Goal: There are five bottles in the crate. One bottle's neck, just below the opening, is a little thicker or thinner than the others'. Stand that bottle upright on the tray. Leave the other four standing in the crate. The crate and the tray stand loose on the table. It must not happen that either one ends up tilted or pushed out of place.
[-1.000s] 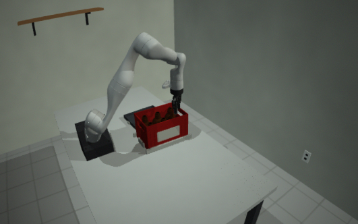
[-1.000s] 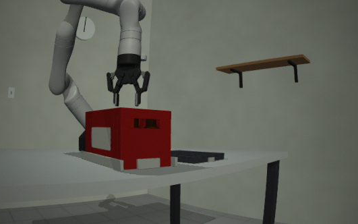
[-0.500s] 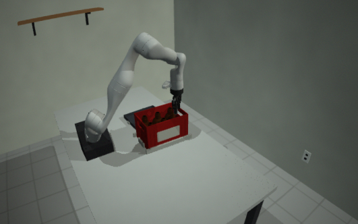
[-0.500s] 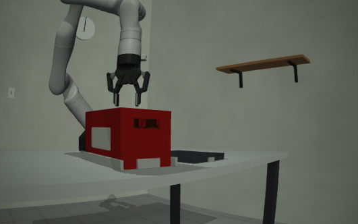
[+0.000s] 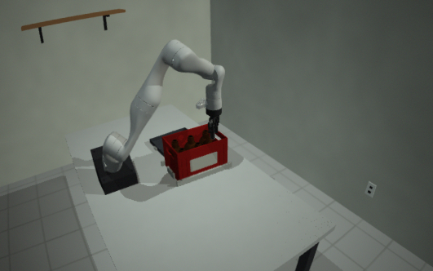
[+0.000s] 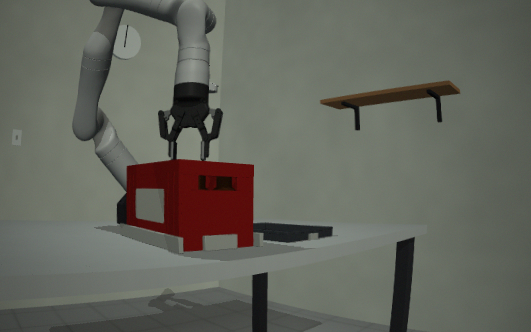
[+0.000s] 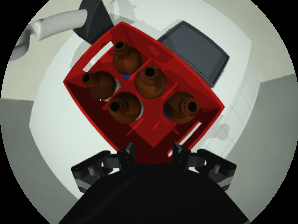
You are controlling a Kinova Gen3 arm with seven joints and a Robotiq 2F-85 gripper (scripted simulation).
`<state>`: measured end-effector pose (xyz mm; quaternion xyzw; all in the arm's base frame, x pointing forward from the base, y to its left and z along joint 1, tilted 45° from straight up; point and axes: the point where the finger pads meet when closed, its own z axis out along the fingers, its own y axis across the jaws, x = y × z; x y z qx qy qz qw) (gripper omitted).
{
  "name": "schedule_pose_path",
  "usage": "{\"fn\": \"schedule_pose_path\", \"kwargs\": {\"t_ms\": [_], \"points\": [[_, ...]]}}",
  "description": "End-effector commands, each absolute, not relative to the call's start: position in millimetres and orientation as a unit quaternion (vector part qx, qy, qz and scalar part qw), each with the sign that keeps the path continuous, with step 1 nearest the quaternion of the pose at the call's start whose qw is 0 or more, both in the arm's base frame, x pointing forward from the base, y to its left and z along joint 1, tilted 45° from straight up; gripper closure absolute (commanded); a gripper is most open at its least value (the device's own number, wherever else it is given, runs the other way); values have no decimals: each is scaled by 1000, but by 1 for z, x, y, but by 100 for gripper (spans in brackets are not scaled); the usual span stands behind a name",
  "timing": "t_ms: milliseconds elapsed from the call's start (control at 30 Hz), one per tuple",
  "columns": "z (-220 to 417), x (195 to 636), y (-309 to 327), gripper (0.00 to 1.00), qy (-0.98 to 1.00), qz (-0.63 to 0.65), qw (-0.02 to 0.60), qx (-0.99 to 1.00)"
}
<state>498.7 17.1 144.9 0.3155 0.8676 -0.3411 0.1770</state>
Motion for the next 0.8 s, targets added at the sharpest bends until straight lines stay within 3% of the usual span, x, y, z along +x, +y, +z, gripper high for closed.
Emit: {"fn": "schedule_pose_path", "kwargs": {"t_ms": [0, 767], "points": [[143, 499, 15, 36, 867, -342, 177, 316], [126, 501, -2, 36, 867, -342, 177, 316]]}}
